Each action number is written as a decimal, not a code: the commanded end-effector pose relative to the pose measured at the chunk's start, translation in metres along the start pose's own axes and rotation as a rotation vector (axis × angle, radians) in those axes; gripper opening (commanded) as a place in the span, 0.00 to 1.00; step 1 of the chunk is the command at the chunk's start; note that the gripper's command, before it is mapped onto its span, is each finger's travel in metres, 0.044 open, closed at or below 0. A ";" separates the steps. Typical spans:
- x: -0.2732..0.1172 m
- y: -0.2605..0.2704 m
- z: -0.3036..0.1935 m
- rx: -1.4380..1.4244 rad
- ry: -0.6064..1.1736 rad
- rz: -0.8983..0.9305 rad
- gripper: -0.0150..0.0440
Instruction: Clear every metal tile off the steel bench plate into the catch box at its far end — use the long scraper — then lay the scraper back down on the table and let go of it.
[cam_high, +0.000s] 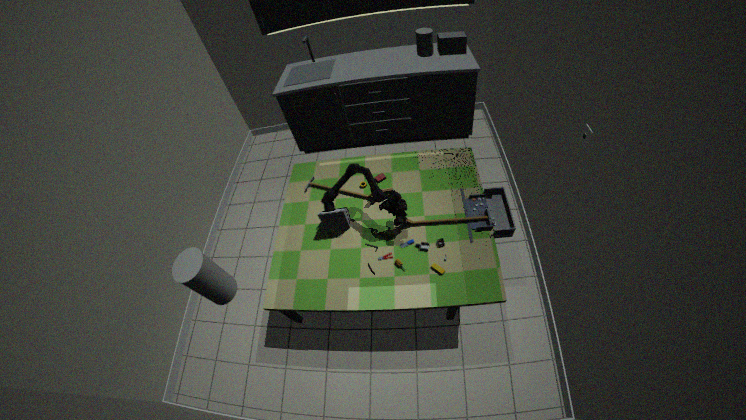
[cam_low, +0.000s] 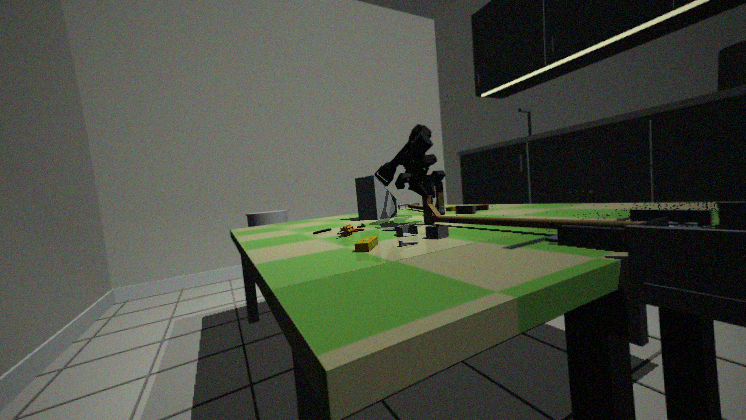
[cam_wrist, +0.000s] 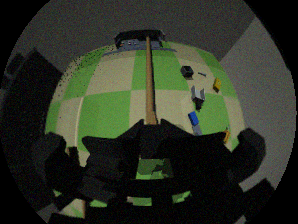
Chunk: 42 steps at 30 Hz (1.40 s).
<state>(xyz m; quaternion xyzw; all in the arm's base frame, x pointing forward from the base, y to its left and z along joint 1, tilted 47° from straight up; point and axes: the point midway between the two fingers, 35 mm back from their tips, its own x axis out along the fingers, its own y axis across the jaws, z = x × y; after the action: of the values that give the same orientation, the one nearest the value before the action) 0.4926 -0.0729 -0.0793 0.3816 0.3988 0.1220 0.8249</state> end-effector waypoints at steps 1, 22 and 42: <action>-0.007 -0.001 -0.002 0.001 -0.005 -0.001 0.25; -0.028 -0.008 -0.025 0.001 -0.005 -0.005 0.25; -0.049 -0.014 -0.049 0.001 -0.005 -0.008 0.25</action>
<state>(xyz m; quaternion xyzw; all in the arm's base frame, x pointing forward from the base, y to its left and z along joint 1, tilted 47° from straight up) 0.4266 -0.0766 -0.0847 0.3799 0.4023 0.1218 0.8240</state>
